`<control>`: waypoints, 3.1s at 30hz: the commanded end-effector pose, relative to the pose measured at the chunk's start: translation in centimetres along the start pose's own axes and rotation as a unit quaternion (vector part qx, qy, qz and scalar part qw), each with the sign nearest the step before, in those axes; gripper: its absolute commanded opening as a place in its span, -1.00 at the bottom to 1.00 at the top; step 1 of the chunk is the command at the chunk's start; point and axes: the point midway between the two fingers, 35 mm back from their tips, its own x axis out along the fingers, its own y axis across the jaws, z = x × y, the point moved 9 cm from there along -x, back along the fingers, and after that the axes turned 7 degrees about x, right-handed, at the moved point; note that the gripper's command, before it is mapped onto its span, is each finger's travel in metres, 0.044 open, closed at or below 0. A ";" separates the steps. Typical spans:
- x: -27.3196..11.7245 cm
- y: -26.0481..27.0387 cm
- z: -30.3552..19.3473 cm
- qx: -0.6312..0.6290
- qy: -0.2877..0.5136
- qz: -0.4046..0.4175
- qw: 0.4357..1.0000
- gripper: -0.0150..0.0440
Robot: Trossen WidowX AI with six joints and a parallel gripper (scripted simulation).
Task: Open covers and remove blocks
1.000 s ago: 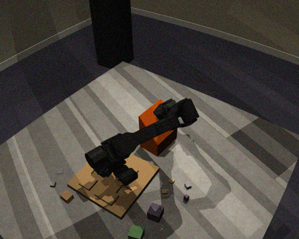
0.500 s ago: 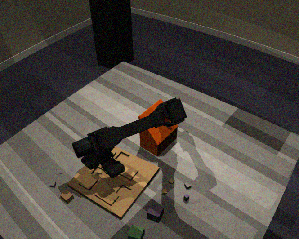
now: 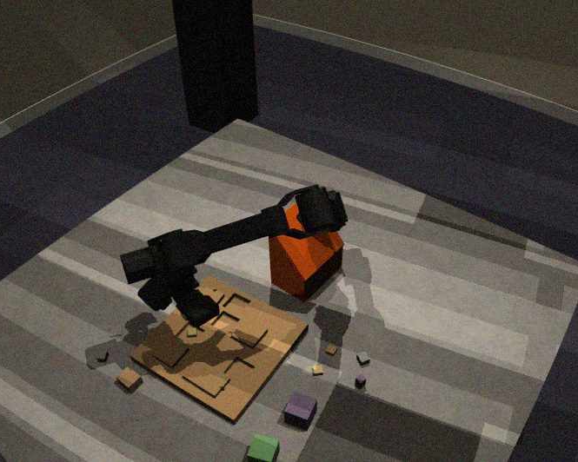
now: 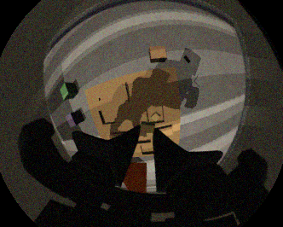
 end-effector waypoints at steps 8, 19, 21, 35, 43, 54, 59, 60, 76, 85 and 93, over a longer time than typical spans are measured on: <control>0.0 -4.7 0.8 0.001 0.001 -0.004 1.000 -0.22; 0.2 -9.0 0.9 0.001 0.003 -0.003 1.000 -0.22; 0.2 -9.8 0.8 0.001 0.003 -0.003 1.000 -0.22; 0.7 -15.3 0.1 -0.001 0.006 0.002 1.000 -0.22; 1.2 -18.4 -0.6 -0.003 0.008 0.008 1.000 -0.22; 1.8 -20.4 -1.2 -0.004 0.010 0.012 1.000 -0.22; 2.7 -20.4 -1.1 -0.004 0.009 0.012 1.000 -0.22; 2.8 -20.4 -1.1 -0.004 0.009 0.012 1.000 -0.22; 5.5 -20.3 -0.9 -0.004 0.009 0.011 1.000 -0.22; 7.0 -20.3 -0.9 -0.004 0.009 0.012 1.000 -0.22; 8.3 -20.2 -1.0 -0.004 0.009 0.012 1.000 -0.22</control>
